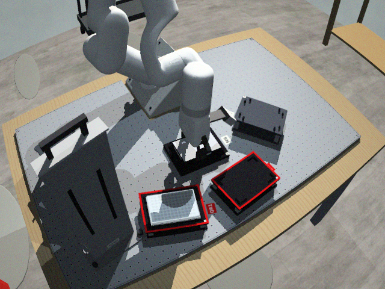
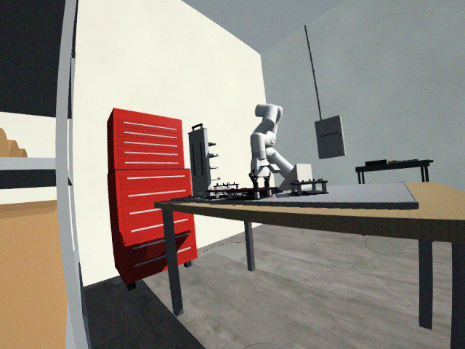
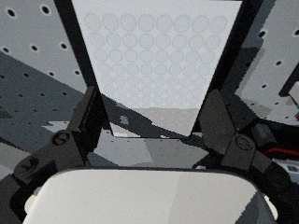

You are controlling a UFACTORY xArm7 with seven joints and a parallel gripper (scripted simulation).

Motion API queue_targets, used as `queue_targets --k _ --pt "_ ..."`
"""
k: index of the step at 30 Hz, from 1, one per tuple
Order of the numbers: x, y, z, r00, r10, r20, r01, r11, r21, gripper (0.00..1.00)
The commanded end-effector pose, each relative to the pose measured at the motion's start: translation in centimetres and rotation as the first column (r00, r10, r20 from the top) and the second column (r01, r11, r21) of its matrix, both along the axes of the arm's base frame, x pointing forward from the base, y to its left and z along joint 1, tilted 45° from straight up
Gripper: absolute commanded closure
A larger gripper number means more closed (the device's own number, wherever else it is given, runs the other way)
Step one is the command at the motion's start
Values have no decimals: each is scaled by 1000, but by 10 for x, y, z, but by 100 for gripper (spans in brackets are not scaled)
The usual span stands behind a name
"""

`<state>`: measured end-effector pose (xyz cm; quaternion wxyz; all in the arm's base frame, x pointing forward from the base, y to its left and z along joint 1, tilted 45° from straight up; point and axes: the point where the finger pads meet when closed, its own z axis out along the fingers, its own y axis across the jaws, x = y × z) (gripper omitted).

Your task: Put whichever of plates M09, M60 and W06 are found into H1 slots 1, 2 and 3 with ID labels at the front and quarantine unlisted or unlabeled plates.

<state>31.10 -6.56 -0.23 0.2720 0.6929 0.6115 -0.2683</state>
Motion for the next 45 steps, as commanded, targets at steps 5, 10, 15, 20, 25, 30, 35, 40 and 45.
queue_targets --k 5,10,15,20,25,30,35,40,45 --pt "1 -2 -3 1000 3 2 -3 1000 2 100" --pt "1 -3 -4 1000 3 2 -3 1000 2 100" --pt "1 -3 -4 1000 3 2 -3 1000 2 100" --pt "1 -3 -4 1000 3 2 -3 1000 2 100" --pt "1 -3 -4 1000 3 2 -3 1000 2 100" --pt "1 -3 -5 1000 3 2 -3 1000 2 0" --pt "1 -4 -5 1000 3 2 -3 1000 2 0" --pt "1 -4 -5 1000 3 2 -3 1000 2 0" --pt "1 -3 -5 1000 3 2 -3 1000 2 0"
